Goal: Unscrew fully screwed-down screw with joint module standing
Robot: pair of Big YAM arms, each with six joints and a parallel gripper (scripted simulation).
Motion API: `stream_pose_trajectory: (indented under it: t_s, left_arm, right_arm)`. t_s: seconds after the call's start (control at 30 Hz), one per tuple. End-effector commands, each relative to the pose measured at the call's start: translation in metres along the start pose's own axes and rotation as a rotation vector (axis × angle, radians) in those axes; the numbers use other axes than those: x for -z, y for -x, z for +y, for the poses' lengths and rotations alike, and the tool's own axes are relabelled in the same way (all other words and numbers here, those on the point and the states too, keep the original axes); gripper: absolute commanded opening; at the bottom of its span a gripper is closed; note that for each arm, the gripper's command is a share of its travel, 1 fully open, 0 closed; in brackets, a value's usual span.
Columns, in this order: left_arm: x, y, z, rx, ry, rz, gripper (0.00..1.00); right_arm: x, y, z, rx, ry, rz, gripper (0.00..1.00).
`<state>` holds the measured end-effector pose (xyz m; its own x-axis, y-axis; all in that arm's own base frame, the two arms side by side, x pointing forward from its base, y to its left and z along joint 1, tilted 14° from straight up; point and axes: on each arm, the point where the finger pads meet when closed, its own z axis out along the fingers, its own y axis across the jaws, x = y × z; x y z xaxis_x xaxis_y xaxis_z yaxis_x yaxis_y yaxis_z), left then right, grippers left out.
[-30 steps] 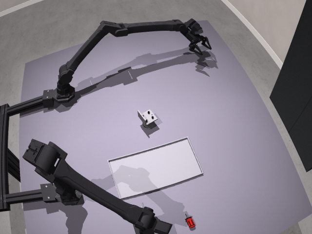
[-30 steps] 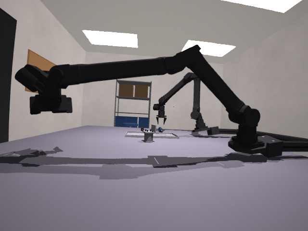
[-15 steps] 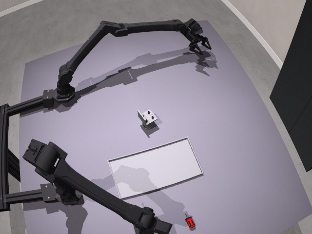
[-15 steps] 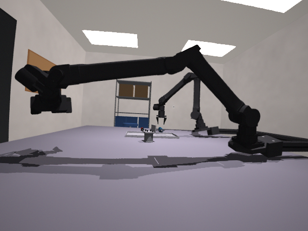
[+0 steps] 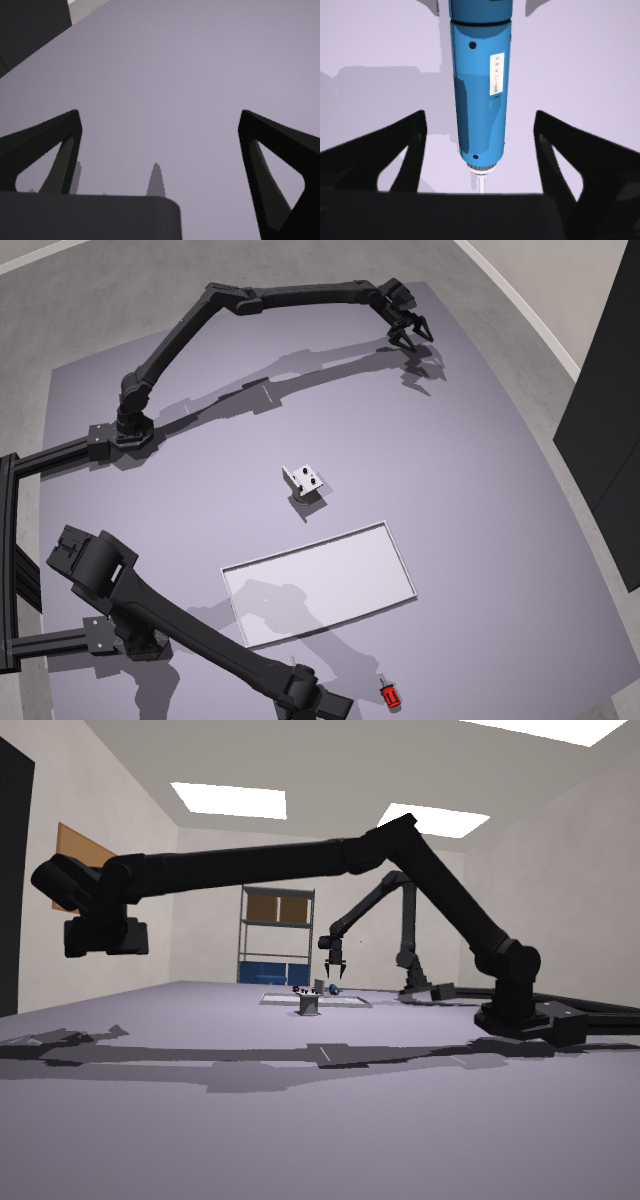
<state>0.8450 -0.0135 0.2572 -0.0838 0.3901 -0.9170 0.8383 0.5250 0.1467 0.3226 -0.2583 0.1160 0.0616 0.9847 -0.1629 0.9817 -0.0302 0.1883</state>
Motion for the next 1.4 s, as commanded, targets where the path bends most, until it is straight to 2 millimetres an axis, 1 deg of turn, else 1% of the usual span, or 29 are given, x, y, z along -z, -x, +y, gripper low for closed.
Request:
stream_pose_trajectory:
  t_s: [0.0,0.03,0.57,0.6,0.97,1.13,1.17,1.23,1.27,1.3,1.37]
  left_arm:
    - [0.008,0.024,0.005,-0.040,0.017,-0.019,0.93]
    - [0.008,0.024,0.005,-0.040,0.017,-0.019,0.86]
    - [0.008,0.024,0.005,-0.040,0.017,-0.019,0.86]
    - [0.002,0.038,-0.011,-0.068,0.002,-0.027,0.86]
    - [-0.021,0.049,-0.073,-0.102,-0.069,-0.032,0.86]
    - [-0.017,0.047,-0.070,-0.089,-0.062,-0.030,0.86]
    - [-0.006,0.041,-0.066,-0.095,-0.050,-0.028,0.86]
    - [-0.009,0.042,-0.079,-0.101,-0.064,-0.030,0.86]
    - [-0.023,0.049,-0.096,-0.112,-0.090,-0.034,0.86]
    - [-0.027,0.051,-0.105,-0.118,-0.102,-0.036,0.86]
    - [-0.030,0.052,-0.118,-0.124,-0.114,-0.036,0.86]
  right_arm:
    - [-0.002,0.001,0.009,0.003,0.007,0.000,0.65]
    - [-0.002,0.001,0.009,0.003,0.007,0.000,0.65]
    - [-0.002,0.001,0.009,0.003,0.007,0.000,0.65]
    - [-0.002,0.001,0.009,0.003,0.007,0.000,0.65]
    - [-0.002,0.001,0.009,0.003,0.007,0.000,0.65]
    - [-0.002,0.001,0.009,0.003,0.007,0.000,0.65]
    - [-0.002,0.001,0.009,0.003,0.007,0.000,0.65]
    - [-0.002,0.001,0.009,0.003,0.007,0.000,0.65]
    - [-0.002,0.001,0.009,0.003,0.007,0.000,0.65]
    - [-0.002,0.001,0.009,0.003,0.007,0.000,0.65]
    - [-0.002,0.001,0.009,0.003,0.007,0.000,0.65]
